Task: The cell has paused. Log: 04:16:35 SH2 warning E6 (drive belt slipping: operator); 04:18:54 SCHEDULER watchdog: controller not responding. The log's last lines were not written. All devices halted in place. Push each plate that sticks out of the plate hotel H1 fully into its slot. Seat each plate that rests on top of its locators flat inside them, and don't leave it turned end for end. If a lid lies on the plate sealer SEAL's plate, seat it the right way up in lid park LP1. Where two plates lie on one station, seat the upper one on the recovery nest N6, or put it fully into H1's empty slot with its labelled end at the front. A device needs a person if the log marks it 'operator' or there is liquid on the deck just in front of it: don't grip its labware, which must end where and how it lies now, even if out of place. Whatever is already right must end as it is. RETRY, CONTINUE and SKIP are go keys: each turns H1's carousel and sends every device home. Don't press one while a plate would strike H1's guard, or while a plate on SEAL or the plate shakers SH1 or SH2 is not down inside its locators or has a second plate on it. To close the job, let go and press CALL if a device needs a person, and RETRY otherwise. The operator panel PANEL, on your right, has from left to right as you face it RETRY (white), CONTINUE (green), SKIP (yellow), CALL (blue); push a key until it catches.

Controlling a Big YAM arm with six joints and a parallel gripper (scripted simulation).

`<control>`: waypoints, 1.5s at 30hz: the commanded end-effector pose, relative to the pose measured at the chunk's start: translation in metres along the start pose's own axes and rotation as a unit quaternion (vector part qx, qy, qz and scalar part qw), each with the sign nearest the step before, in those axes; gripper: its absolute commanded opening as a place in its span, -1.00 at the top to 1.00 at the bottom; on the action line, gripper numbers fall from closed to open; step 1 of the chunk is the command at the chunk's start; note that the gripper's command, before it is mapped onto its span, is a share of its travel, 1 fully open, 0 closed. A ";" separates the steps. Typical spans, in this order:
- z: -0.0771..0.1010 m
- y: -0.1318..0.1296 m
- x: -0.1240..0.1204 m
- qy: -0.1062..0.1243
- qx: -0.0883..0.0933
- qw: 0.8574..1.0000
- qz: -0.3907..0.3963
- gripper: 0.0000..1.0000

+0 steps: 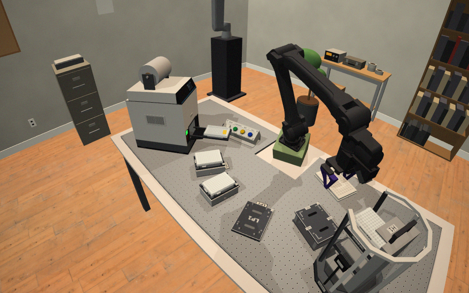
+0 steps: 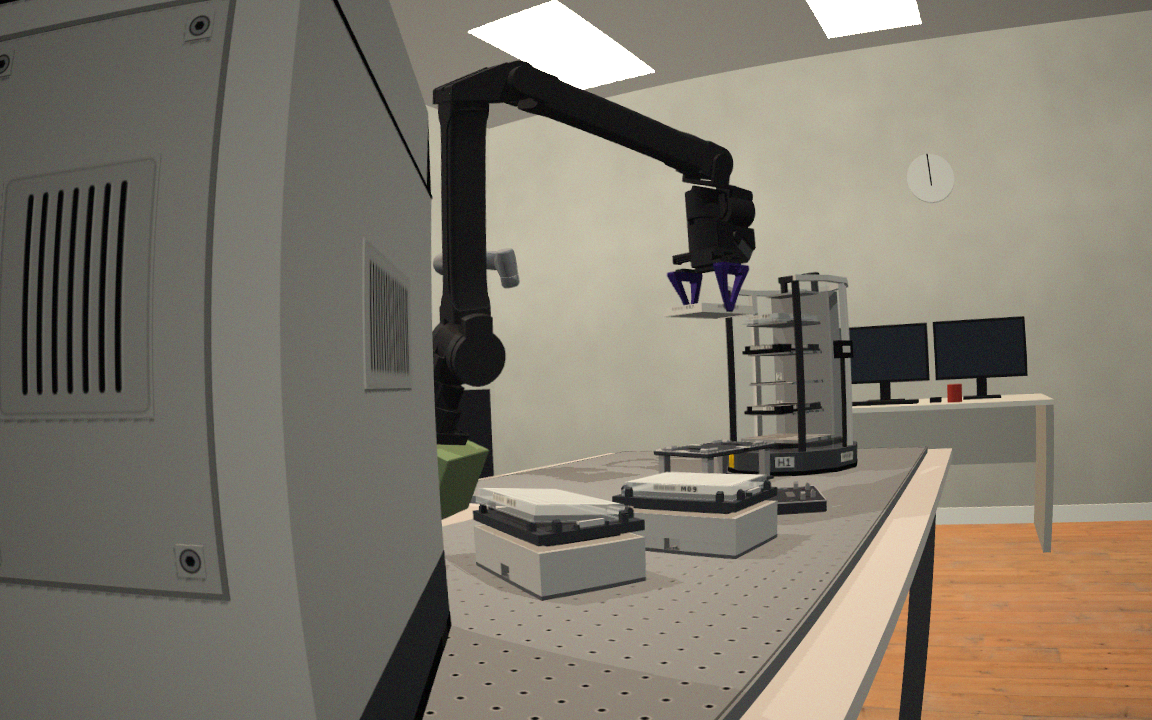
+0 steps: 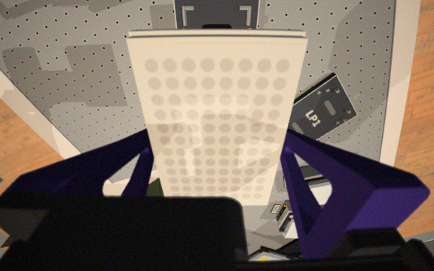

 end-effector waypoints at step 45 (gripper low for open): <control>-0.049 -0.004 0.001 0.001 -0.001 1.000 0.000 -0.68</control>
Point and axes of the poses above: the point where the finger pads meet when closed, its own z axis back along the fingers, its own y axis across the jaws, x = y × z, the point moved 3 cm from there along z, back along the fingers, and after that the axes turned 6 degrees about z, right-handed, at the moved point
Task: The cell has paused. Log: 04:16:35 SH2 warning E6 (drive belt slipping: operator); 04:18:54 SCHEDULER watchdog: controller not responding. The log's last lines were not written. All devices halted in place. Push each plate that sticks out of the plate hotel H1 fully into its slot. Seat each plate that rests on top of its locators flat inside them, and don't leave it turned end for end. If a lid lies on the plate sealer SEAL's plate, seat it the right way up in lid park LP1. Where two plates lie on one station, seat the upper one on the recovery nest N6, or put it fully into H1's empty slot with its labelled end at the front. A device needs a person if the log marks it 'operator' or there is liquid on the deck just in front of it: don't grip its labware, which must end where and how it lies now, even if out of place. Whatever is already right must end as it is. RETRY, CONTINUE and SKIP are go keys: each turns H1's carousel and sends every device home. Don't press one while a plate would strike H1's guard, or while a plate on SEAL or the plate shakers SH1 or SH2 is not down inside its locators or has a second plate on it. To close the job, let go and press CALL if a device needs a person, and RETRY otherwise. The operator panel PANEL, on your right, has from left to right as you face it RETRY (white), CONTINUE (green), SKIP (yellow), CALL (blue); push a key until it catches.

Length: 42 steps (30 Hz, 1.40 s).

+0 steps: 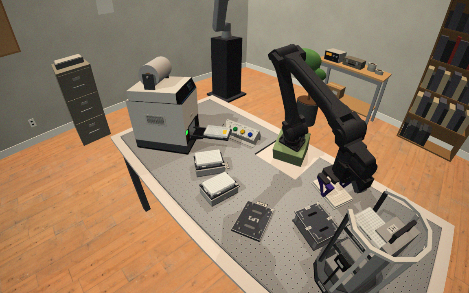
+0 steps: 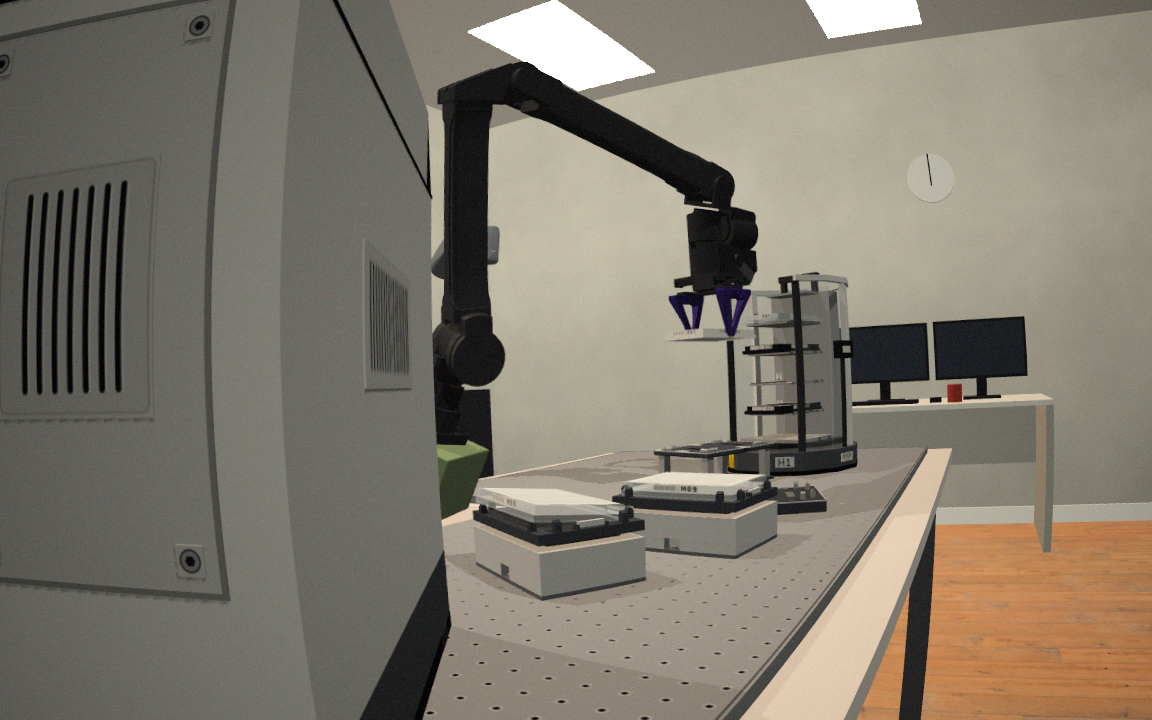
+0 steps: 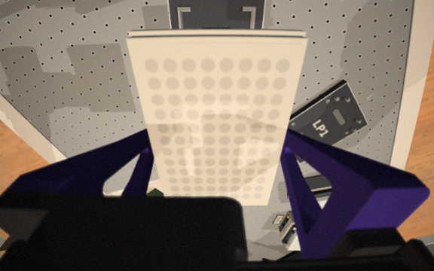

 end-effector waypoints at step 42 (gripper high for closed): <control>-0.047 -0.004 0.000 0.001 -0.001 1.000 0.000 -0.68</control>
Point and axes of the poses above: the point where the finger pads meet when closed, its own z axis back along the fingers, its own y axis across the jaws, x = y × z, the point moved 3 cm from there along z, back along the fingers, and after that the axes turned 6 degrees about z, right-handed, at the moved point
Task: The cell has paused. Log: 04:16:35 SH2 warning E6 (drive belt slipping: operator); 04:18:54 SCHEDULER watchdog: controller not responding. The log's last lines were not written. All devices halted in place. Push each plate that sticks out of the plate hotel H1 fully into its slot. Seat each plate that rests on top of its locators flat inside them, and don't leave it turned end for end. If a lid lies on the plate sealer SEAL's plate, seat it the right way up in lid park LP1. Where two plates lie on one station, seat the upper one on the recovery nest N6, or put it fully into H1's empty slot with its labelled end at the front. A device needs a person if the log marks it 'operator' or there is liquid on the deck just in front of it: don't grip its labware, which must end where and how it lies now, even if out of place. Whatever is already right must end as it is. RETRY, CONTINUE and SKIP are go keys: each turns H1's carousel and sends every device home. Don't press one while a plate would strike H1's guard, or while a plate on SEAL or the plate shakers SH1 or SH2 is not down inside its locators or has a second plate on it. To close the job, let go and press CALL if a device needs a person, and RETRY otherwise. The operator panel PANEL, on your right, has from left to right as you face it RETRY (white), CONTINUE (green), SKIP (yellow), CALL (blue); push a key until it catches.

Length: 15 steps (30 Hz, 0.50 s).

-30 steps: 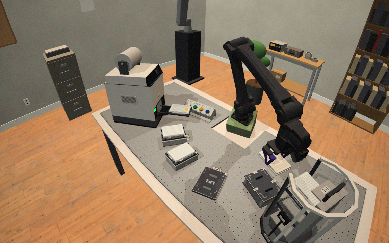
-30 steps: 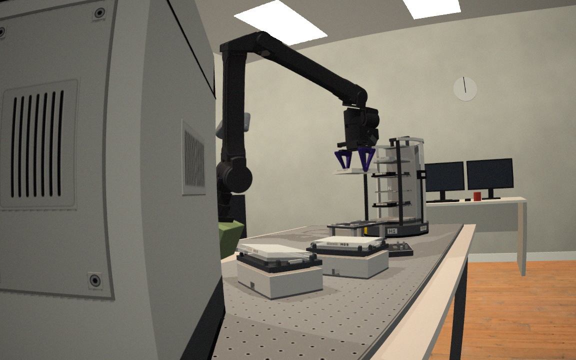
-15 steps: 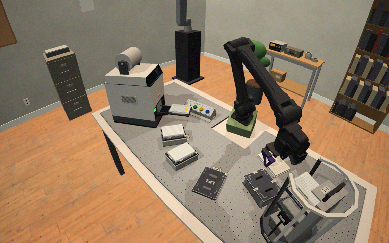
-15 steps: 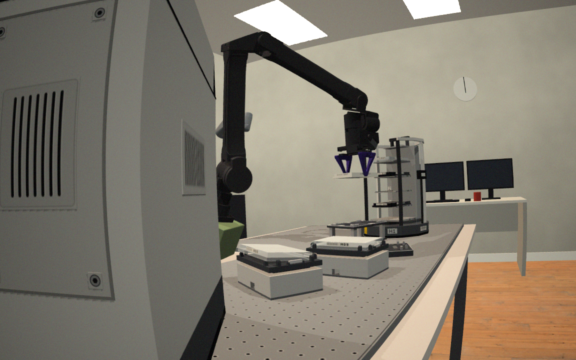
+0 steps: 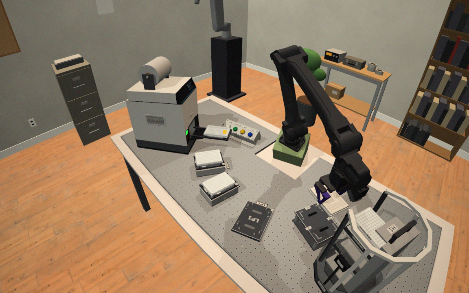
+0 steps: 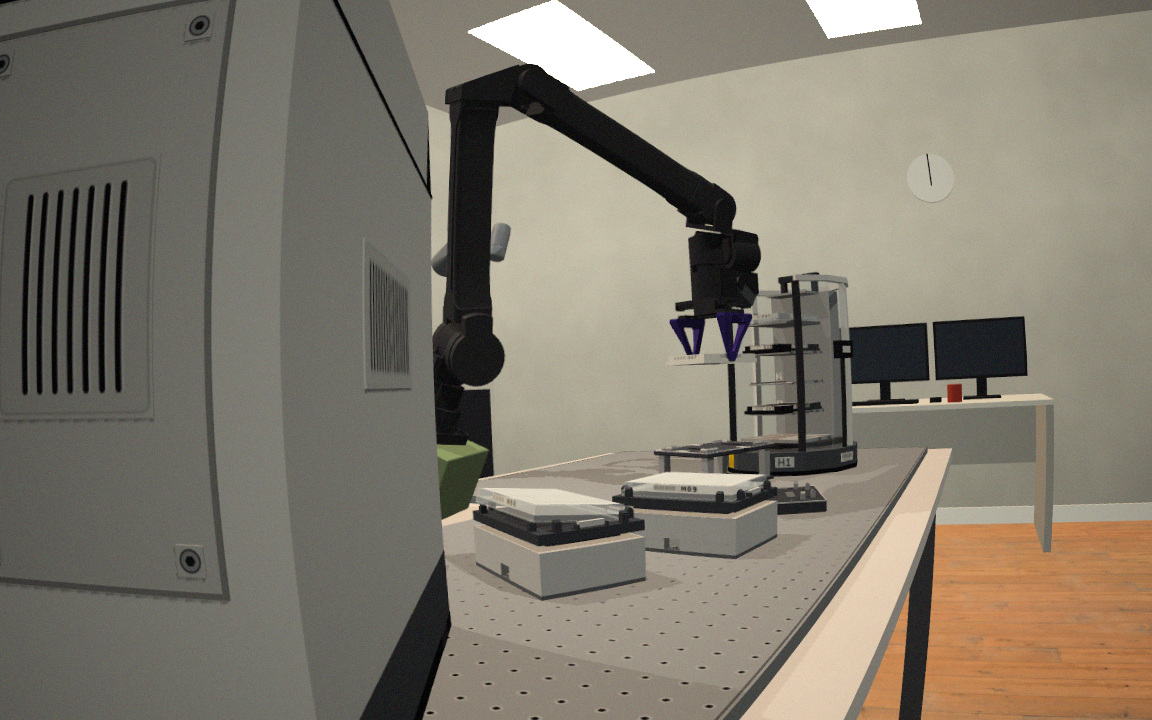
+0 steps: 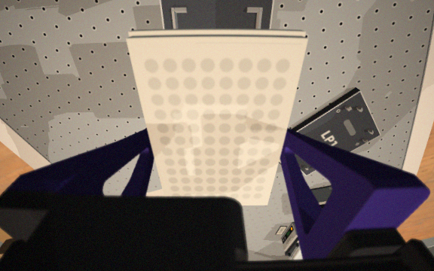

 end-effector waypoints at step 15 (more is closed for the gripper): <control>-0.023 -0.004 0.000 0.002 -0.001 1.000 0.000 -0.68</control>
Point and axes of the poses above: the point where the finger pads meet when closed, its own z axis back along the fingers, its own y axis across the jaws, x = y × z, the point moved 3 cm from there along z, back along the fingers, and after that the axes turned 6 degrees about z, right-handed, at the moved point
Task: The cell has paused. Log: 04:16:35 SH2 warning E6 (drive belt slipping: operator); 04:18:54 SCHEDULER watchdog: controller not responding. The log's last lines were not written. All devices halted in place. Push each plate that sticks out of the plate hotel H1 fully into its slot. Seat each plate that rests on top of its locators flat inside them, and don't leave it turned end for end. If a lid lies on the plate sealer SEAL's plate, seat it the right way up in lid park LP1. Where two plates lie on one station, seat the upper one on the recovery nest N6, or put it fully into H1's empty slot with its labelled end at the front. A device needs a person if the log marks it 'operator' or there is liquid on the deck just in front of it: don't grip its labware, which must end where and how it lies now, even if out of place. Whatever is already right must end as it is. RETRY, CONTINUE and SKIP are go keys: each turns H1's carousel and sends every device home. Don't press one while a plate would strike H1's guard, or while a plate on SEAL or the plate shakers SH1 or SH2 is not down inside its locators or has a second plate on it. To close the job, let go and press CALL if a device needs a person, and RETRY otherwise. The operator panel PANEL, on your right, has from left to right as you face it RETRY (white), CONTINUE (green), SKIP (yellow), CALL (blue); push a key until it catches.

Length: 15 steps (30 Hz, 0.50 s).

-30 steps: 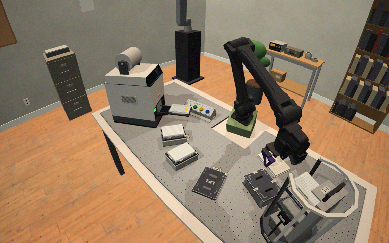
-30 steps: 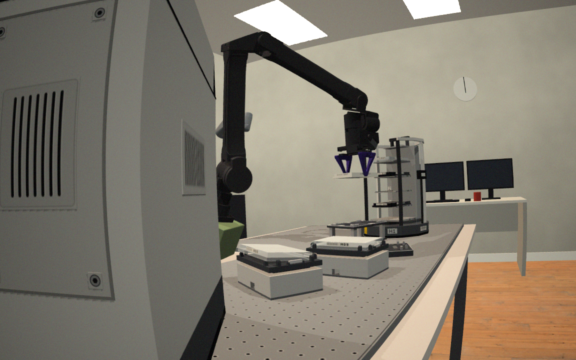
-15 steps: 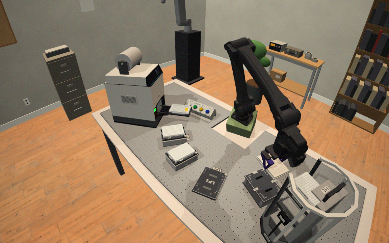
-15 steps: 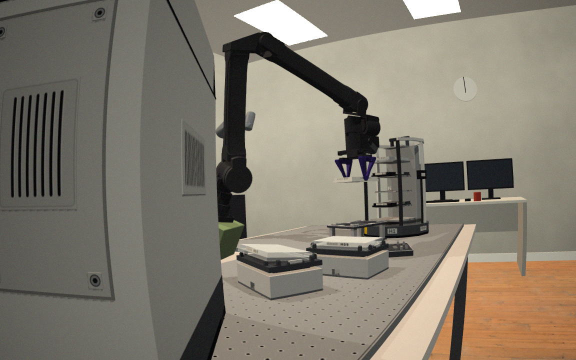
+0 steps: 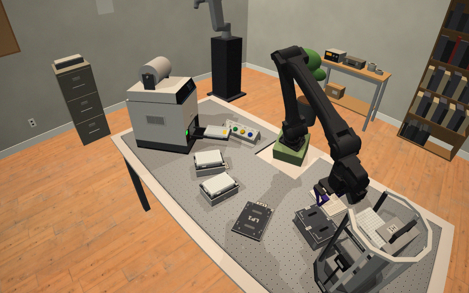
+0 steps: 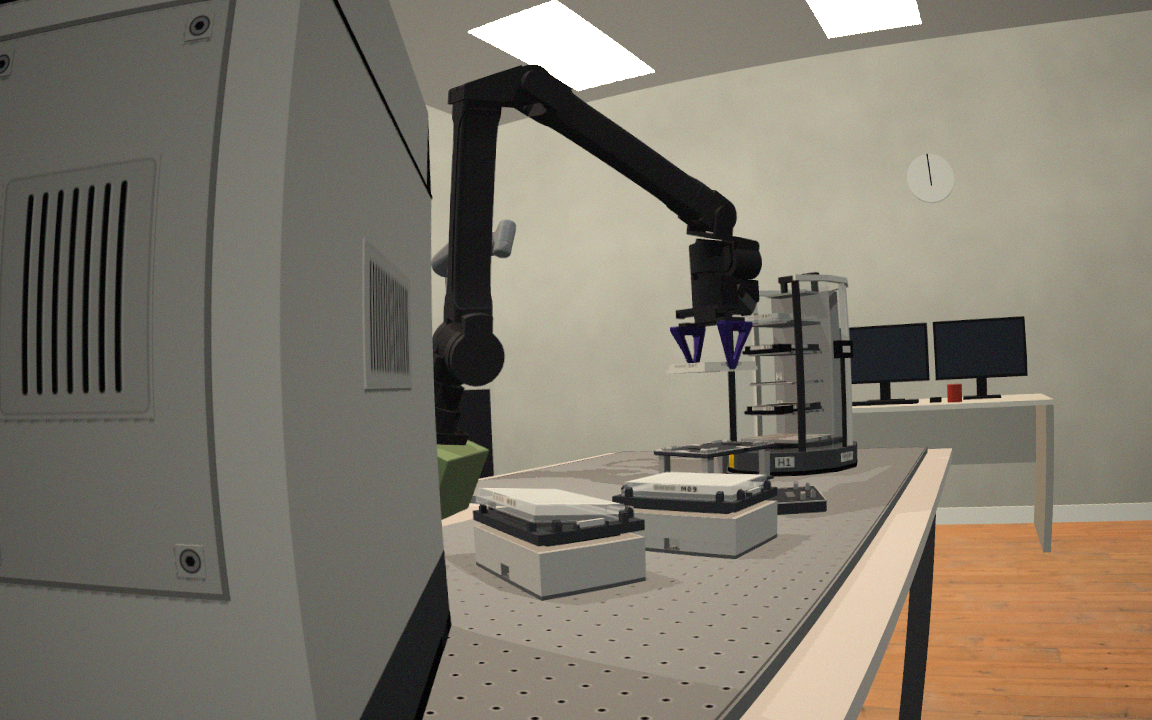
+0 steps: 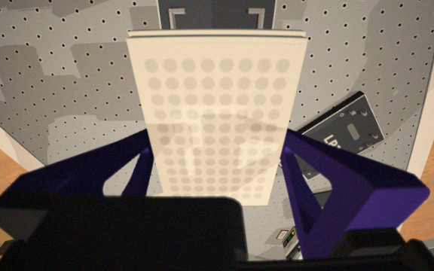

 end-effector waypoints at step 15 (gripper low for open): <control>-0.023 -0.003 0.000 0.003 0.000 1.000 0.001 -0.68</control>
Point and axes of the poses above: the point where the finger pads meet when closed, its own z axis back along the fingers, its own y axis across the jaws, x = y × z, the point moved 3 cm from there along z, back along the fingers, and after that the axes turned 6 degrees about z, right-handed, at the moved point
